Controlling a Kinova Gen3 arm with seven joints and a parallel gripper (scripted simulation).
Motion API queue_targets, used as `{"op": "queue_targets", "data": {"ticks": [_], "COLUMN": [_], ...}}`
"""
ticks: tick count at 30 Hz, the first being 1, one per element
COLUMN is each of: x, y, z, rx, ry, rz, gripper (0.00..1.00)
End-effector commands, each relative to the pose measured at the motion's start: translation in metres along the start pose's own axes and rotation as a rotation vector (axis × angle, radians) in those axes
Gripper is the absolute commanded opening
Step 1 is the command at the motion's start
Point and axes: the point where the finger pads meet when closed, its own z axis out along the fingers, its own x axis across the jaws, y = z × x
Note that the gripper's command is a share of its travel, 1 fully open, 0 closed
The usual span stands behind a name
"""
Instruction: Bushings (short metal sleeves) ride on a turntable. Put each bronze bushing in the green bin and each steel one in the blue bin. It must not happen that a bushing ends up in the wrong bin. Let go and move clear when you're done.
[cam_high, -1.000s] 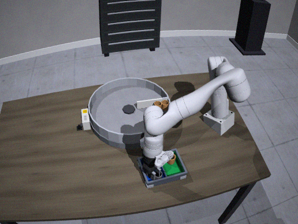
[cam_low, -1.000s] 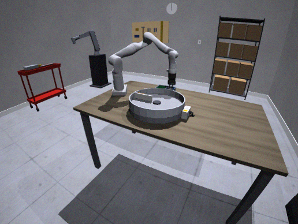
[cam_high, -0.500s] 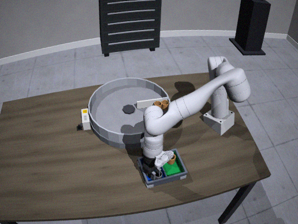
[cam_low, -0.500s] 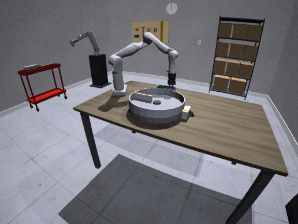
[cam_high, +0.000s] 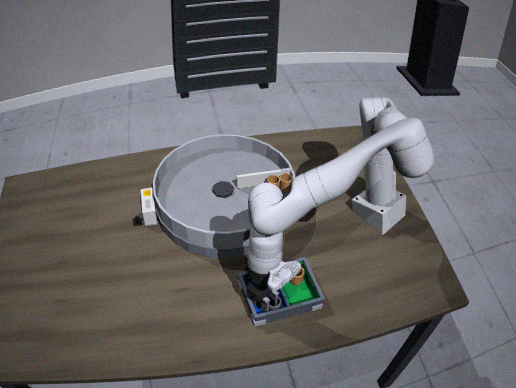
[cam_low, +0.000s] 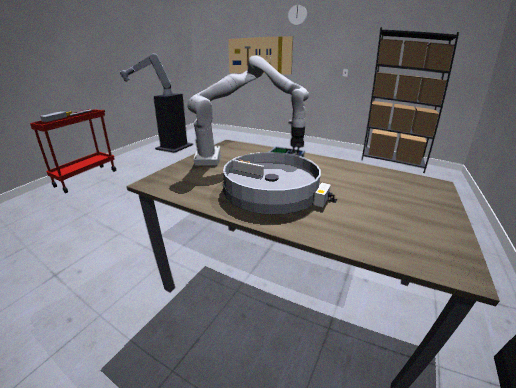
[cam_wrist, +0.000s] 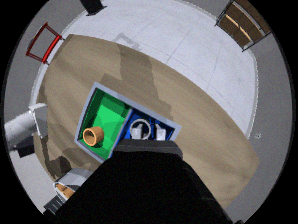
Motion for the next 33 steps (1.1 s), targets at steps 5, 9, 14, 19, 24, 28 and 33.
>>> {"op": "queue_targets", "data": {"ticks": [5, 9, 14, 19, 24, 28, 33], "x": [0.0006, 0.0006, 0.0006, 0.0002, -0.0017, -0.0017, -0.0017], "y": [-0.0002, -0.0002, -0.0002, -0.0002, -0.0002, -0.0002, 0.0], "z": [-0.001, -0.001, -0.001, -0.002, -0.0058, -0.0058, -0.0069], "rx": [0.001, 0.001, 0.001, 0.001, 0.001, 0.001, 0.0], "ry": [0.002, 0.002, 0.002, 0.002, 0.002, 0.002, 0.002], "rz": [0.0, 0.0, 0.0, 0.0, 0.0, 0.0, 0.0], "gripper": [0.47, 0.47, 0.47, 0.47, 0.47, 0.47, 0.47]}}
